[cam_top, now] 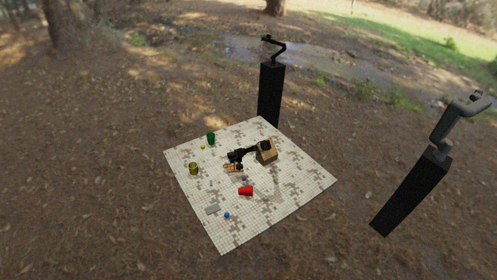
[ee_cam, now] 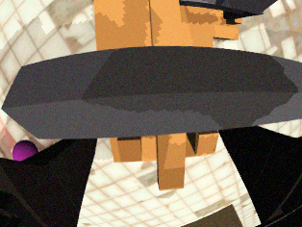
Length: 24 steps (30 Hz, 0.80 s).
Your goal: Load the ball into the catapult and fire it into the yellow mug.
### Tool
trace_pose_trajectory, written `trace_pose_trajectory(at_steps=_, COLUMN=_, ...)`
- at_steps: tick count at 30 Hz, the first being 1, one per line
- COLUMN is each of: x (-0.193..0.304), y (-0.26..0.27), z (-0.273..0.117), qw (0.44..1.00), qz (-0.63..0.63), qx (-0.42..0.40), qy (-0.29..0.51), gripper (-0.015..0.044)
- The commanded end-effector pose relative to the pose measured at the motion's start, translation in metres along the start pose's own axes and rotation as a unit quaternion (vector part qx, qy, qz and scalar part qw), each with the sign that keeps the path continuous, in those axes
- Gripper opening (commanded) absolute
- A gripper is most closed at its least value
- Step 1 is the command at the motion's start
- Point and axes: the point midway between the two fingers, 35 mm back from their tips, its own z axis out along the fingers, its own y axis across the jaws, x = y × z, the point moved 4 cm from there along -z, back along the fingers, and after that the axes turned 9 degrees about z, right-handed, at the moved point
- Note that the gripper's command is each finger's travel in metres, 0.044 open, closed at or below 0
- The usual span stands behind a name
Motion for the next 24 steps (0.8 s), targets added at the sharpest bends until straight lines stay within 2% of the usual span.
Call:
trace_pose_trajectory(at_steps=1, x=0.0, y=0.0, z=-0.001, qw=1.0, qz=0.0, qx=-0.001, qy=-0.001, gripper=0.0361)
trace_pose_trajectory(at_steps=8, x=0.0, y=0.0, z=-0.001, qw=1.0, qz=0.0, qx=-0.001, qy=-0.001, gripper=0.0177)
trace_pose_trajectory(at_steps=15, x=0.0, y=0.0, z=-0.001, qw=1.0, qz=0.0, qx=-0.001, qy=-0.001, gripper=0.0131)
trace_pose_trajectory(at_steps=17, x=-0.001, y=0.0, z=-0.012, qw=1.0, qz=0.0, qx=0.0, qy=-0.002, gripper=0.0078)
trace_pose_trajectory(at_steps=20, x=-0.001, y=-0.001, z=-0.048, qw=1.0, qz=0.001, qx=0.002, qy=-0.002, gripper=0.0)
trace_pose_trajectory(at_steps=24, x=-0.002, y=-0.001, z=-0.051, qw=1.0, qz=0.004, qx=0.002, qy=-0.002, gripper=0.0)
